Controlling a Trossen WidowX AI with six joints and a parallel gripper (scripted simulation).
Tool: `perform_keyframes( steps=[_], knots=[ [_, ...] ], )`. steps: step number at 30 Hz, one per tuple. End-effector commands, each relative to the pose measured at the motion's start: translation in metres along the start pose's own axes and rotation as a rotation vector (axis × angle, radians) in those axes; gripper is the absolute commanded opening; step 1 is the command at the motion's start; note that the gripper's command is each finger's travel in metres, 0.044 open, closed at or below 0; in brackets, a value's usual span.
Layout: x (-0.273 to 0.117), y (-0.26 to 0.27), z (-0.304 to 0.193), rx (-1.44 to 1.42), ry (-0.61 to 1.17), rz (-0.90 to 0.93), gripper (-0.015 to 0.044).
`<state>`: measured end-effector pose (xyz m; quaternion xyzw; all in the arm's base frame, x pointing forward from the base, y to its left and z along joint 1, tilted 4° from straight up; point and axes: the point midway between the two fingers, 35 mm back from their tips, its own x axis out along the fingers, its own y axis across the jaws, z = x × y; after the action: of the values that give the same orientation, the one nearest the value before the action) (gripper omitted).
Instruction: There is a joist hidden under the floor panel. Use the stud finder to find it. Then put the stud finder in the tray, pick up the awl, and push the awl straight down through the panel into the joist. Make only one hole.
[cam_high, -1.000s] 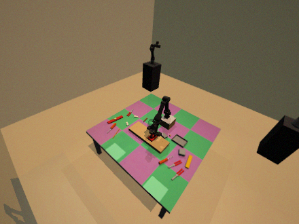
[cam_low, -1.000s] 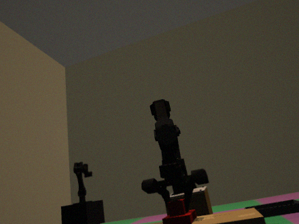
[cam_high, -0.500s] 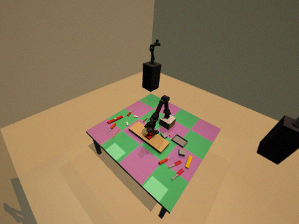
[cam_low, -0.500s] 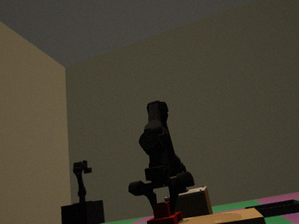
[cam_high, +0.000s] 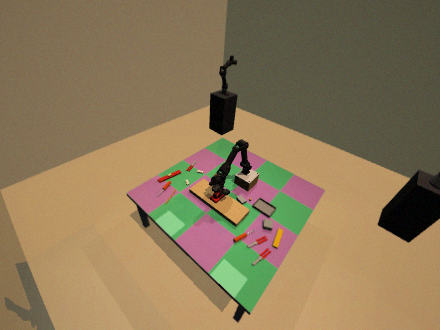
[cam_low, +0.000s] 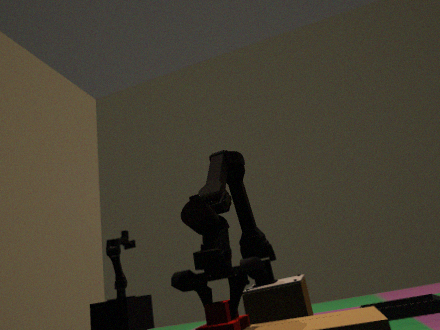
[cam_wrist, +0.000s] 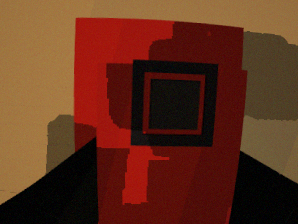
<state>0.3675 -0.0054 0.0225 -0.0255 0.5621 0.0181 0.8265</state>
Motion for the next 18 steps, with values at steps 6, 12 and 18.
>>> perform_keyframes(
  steps=[6, 12, 18],
  knots=[
    [0.000, -0.029, 0.000, 0.002, 0.001, -0.008, 0.0000],
    [0.000, -0.045, 0.000, 0.002, 0.001, -0.010, 0.0000],
    [-0.001, -0.062, -0.001, 0.001, 0.001, -0.011, 0.0000]
  ],
)
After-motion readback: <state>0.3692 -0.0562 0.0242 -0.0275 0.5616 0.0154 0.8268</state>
